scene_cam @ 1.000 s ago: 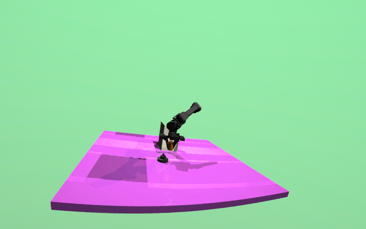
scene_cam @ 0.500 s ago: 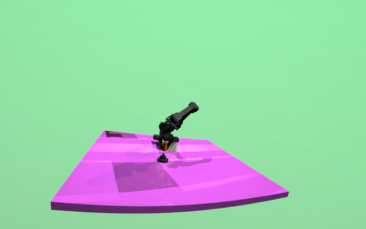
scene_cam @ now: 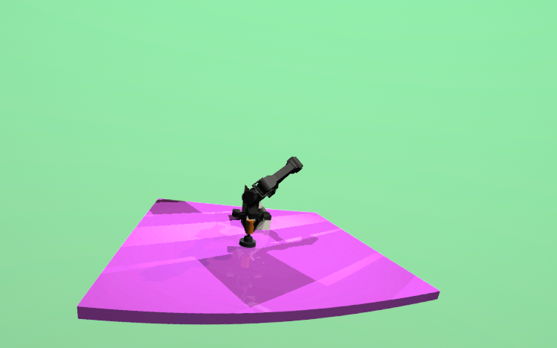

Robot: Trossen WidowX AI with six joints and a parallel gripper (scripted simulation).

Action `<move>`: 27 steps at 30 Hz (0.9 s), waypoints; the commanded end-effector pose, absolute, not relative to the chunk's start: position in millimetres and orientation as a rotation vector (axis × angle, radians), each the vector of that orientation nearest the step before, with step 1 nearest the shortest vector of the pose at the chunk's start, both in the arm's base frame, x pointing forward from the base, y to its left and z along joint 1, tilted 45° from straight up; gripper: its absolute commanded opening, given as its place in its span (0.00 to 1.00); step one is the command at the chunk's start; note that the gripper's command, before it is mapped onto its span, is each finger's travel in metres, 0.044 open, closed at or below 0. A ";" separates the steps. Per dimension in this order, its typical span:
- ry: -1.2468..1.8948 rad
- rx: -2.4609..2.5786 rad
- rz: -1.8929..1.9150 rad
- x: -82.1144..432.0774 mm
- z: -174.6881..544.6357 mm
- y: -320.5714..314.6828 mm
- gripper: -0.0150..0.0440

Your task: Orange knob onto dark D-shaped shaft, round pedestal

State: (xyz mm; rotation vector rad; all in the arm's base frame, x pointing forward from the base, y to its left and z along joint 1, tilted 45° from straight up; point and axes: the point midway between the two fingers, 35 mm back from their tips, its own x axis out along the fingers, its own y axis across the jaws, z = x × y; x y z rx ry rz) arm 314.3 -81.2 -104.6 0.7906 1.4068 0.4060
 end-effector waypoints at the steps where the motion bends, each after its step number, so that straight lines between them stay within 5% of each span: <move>1: 1.400 0.791 0.406 315.6 -103.4 -84.0 0.25; 27: 1.336 0.628 0.537 313.6 -102.4 -83.1 0.25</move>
